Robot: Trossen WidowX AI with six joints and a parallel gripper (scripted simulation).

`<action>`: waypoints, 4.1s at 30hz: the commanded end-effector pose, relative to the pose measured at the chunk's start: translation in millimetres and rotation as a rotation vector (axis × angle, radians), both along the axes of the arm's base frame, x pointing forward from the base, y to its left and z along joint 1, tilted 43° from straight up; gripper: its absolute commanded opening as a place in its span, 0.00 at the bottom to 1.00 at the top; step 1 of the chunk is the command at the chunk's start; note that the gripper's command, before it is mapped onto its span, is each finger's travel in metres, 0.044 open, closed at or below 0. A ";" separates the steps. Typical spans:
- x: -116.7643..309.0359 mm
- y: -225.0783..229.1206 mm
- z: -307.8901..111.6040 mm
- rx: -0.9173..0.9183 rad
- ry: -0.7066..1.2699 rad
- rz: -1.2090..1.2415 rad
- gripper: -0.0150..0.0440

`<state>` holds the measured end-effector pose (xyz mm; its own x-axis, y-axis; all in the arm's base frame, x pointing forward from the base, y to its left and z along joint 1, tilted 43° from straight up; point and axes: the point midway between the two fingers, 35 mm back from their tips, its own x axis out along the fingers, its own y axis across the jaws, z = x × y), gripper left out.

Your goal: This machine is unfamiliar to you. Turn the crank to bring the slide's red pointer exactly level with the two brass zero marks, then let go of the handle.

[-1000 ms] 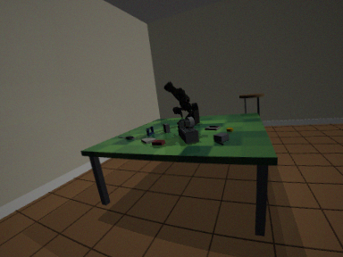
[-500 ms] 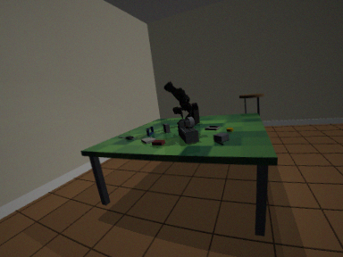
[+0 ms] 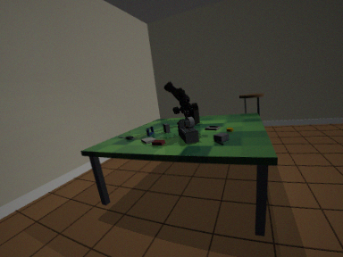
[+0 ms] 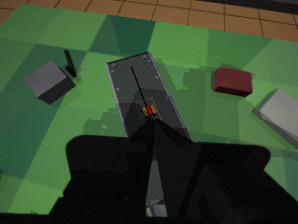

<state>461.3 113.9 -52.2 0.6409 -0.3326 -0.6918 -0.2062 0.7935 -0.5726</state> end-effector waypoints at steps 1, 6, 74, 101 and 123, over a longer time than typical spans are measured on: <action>0.0 -0.3 0.0 -0.001 0.000 -0.001 0.25; 0.0 0.0 0.0 0.000 0.000 0.000 0.25; 0.0 0.3 0.0 0.001 0.000 0.001 0.65; 1.1 34.2 36.2 0.004 0.001 0.001 1.00; 1.1 34.2 36.2 0.004 0.001 0.001 1.00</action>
<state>462.5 149.2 -16.5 0.6415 -0.3237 -0.6955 -0.2134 0.7955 -0.5671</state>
